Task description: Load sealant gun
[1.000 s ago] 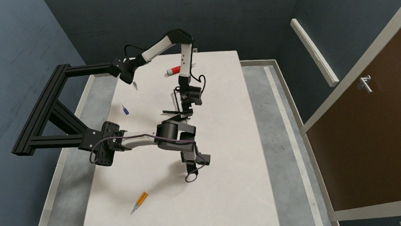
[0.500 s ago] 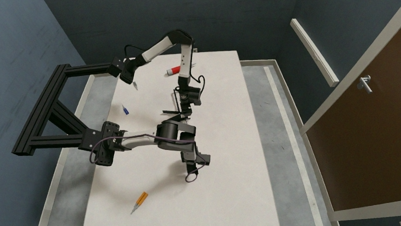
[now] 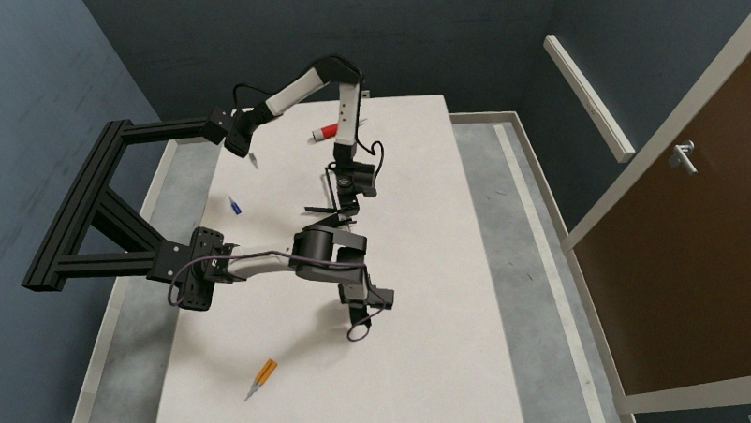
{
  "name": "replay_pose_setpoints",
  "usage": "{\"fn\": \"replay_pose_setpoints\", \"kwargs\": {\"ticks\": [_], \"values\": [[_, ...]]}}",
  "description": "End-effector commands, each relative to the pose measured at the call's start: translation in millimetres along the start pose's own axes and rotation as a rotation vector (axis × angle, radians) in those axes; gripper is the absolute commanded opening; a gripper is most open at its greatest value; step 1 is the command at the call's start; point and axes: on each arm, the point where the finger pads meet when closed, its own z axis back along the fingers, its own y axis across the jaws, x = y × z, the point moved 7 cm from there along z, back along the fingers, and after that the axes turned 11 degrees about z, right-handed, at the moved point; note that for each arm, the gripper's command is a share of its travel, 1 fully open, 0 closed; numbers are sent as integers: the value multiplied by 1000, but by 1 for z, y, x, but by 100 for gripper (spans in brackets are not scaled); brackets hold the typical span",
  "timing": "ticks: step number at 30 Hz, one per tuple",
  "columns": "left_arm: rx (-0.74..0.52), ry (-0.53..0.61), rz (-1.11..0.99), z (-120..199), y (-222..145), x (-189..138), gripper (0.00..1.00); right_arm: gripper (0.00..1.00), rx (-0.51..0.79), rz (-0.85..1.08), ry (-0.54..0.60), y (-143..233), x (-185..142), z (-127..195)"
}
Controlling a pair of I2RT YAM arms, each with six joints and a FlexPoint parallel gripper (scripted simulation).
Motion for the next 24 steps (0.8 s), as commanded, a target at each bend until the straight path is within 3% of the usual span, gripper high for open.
{"fn": "replay_pose_setpoints", "kwargs": {"ticks": [1,4,12,24], "values": [[-6,-3,-5,-1,-2,0,73,52,15,0,-2,4,2,5],[-5,0,11,2,8,19,73,52,82,87,-47,28,1,19],[-7,116,-22,-6,47,43,73,52,108,330,-141,40,0,43],[4,188,17,-5,109,82,73,52,179,607,-291,72,-1,87]]}}
